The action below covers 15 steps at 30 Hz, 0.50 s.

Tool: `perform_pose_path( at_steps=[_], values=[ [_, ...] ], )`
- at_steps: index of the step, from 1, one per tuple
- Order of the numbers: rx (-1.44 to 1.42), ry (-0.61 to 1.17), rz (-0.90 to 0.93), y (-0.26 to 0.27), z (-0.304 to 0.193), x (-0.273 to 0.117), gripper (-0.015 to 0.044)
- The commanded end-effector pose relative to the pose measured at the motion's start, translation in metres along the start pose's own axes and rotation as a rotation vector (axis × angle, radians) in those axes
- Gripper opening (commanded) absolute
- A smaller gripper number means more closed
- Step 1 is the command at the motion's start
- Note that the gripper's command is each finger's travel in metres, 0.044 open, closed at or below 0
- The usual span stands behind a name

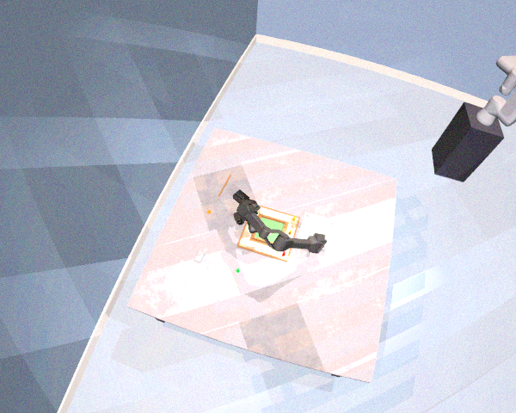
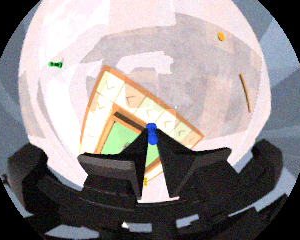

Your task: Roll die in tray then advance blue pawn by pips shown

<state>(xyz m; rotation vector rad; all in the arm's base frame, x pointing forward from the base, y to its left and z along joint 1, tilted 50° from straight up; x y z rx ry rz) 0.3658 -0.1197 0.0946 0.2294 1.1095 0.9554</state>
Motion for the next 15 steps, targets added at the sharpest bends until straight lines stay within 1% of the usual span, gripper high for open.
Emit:
perform_pose_path(
  at_steps=[1,5,11,15],
  values=[
    [0.001,-0.016,-0.007,0.002,0.006,-0.002,0.0000],
    [0.001,-0.016,-0.007,0.001,0.006,0.006,0.0000],
    [0.000,-0.017,-0.006,0.001,0.007,0.032,0.0000],
    [0.000,-0.017,-0.006,0.002,0.007,0.033,0.0000]
  ],
)
Point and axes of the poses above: the point midway between the two fingers, 35 mm back from their tips, its own x axis out along the fingers, its own y axis across the jaws, z = x × y, the point moved 9 cm from there along -x, back along the fingers, and after that the axes turned 3 degrees about -x, right-handed, at the moved point
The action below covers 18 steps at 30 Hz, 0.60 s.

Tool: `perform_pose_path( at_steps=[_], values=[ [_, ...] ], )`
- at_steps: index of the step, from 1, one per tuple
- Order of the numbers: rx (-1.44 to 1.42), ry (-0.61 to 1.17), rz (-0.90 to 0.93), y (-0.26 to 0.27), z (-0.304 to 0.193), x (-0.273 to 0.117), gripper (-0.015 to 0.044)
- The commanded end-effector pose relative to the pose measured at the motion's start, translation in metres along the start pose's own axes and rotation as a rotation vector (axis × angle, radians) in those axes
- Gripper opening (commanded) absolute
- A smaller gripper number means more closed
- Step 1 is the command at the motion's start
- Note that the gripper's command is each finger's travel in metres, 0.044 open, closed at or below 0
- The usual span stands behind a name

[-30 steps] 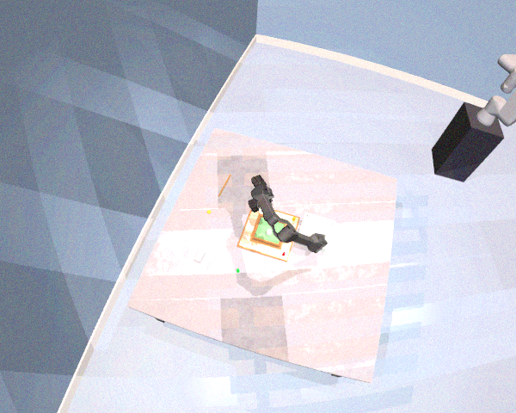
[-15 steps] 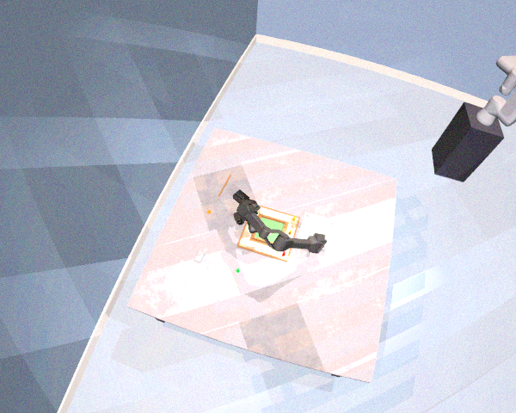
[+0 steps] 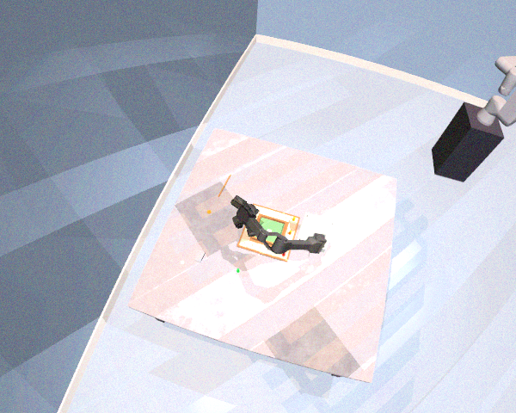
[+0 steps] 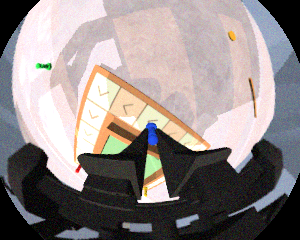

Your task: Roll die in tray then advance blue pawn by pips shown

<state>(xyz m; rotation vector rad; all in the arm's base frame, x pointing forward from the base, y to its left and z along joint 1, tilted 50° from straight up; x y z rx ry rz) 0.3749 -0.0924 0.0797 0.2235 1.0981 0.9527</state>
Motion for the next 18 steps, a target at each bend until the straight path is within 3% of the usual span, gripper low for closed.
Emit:
perform_pose_path(
  at_steps=[1,13,18],
  values=[
    [0.008,-0.009,0.000,-0.001,-0.002,0.002,0.0000],
    [0.008,-0.009,0.001,-0.001,-0.002,0.018,0.0000],
    [0.001,-0.006,-0.005,-0.001,0.000,0.014,0.0131]
  ],
)
Point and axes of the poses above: the point midway between the two fingers, 35 mm back from their tips, its own x axis out along the fingers, its own y axis across the jaws, z = x × y, the point moved 9 cm from there along -x, back along the fingers, and after that the axes turned 3 degrees about -x, right-handed, at the moved point
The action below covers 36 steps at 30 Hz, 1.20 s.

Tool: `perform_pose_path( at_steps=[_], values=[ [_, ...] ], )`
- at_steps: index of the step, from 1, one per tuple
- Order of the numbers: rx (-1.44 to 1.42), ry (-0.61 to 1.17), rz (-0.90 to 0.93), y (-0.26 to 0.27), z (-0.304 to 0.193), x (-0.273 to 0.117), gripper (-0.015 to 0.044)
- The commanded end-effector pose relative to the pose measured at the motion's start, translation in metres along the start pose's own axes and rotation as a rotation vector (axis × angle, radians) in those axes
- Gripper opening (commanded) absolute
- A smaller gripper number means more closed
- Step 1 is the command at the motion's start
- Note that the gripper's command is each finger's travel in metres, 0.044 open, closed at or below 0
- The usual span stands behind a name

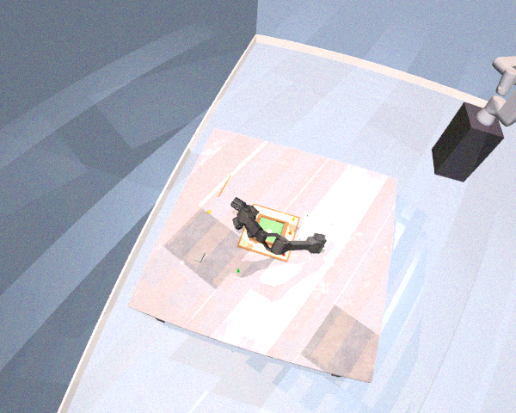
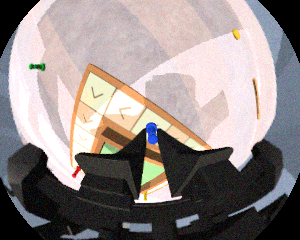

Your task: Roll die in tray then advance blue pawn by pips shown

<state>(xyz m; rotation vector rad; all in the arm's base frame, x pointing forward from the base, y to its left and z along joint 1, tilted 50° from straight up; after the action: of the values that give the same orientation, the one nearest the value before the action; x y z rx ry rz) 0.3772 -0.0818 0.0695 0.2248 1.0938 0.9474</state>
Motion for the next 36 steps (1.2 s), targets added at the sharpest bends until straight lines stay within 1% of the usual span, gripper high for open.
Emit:
perform_pose_path(
  at_steps=[1,5,9,12,16,22,25,28,29,36],
  values=[
    [-0.001,-0.001,-0.001,0.000,0.000,-0.001,0.0157],
    [0.000,-0.001,-0.001,-0.001,0.000,-0.004,0.0263],
    [0.007,-0.002,0.002,-0.001,-0.001,-0.048,0.0368],
    [0.007,-0.002,0.003,-0.001,-0.001,-0.051,0.0440],
    [0.036,0.000,-0.004,0.001,-0.010,-0.058,0.0440],
    [0.286,0.016,-0.030,0.036,-0.094,-0.109,0.0440],
    [0.412,0.017,-0.022,0.064,-0.135,-0.124,0.0440],
    [0.535,0.010,0.002,0.097,-0.173,-0.130,0.0440],
    [0.420,0.006,-0.030,0.063,-0.137,-0.127,0.0440],
    [0.420,0.006,-0.030,0.063,-0.137,-0.127,0.0440]
  ],
)
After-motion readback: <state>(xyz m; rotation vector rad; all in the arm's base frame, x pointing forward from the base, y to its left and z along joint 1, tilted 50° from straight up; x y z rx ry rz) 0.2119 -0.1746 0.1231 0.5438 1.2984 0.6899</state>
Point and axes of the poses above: the point midway between the two fingers, 35 mm back from their tips, its own x axis out along the fingers, its own y axis across the jaws, z = x × y, the point moved 9 cm from there along -x, back along the fingers, and after that the axes turned 3 degrees about -x, right-handed, at the moved point
